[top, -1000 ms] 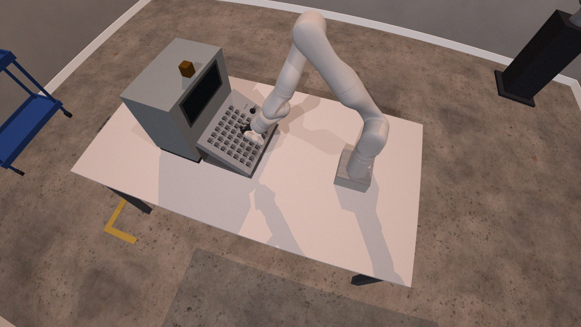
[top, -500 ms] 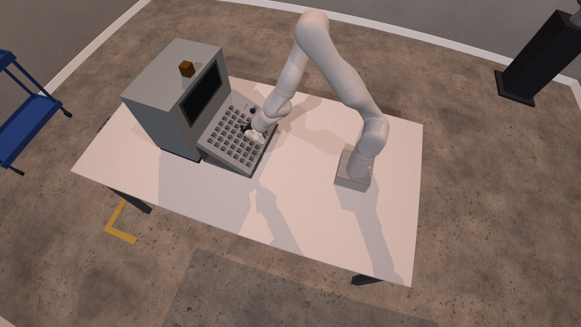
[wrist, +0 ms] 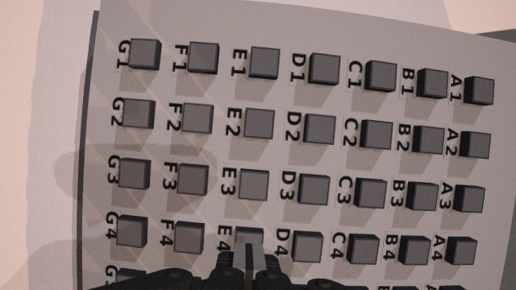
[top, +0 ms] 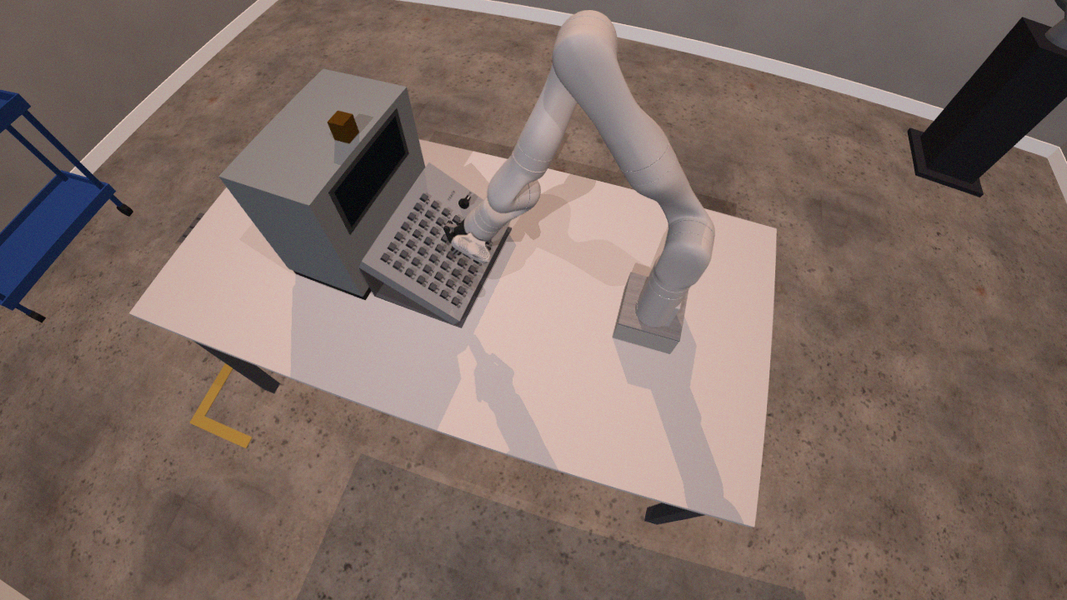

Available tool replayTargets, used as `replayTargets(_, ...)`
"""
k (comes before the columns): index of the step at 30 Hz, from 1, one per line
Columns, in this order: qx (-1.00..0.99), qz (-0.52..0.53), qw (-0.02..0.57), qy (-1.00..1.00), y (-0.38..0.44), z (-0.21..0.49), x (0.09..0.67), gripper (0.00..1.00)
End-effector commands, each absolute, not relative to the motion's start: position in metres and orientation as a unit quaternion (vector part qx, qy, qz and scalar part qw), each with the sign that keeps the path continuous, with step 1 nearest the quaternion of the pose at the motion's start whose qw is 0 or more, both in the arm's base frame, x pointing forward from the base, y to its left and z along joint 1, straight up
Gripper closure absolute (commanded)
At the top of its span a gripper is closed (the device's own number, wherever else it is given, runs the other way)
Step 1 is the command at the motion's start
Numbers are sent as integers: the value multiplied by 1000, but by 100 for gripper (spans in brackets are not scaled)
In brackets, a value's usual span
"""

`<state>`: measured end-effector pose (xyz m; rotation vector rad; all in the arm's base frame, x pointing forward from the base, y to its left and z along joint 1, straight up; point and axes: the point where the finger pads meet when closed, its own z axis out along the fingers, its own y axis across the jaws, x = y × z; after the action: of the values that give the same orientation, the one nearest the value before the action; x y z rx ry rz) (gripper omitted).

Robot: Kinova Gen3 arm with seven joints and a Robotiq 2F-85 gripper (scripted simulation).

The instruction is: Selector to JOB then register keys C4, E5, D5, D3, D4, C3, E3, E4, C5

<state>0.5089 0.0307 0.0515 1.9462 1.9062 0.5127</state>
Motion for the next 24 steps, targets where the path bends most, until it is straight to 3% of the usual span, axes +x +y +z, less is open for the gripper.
replayTargets(1, 690, 182, 184, 676, 31, 54, 508, 90)
replayTargets(24, 690, 182, 184, 676, 64, 72, 538, 90)
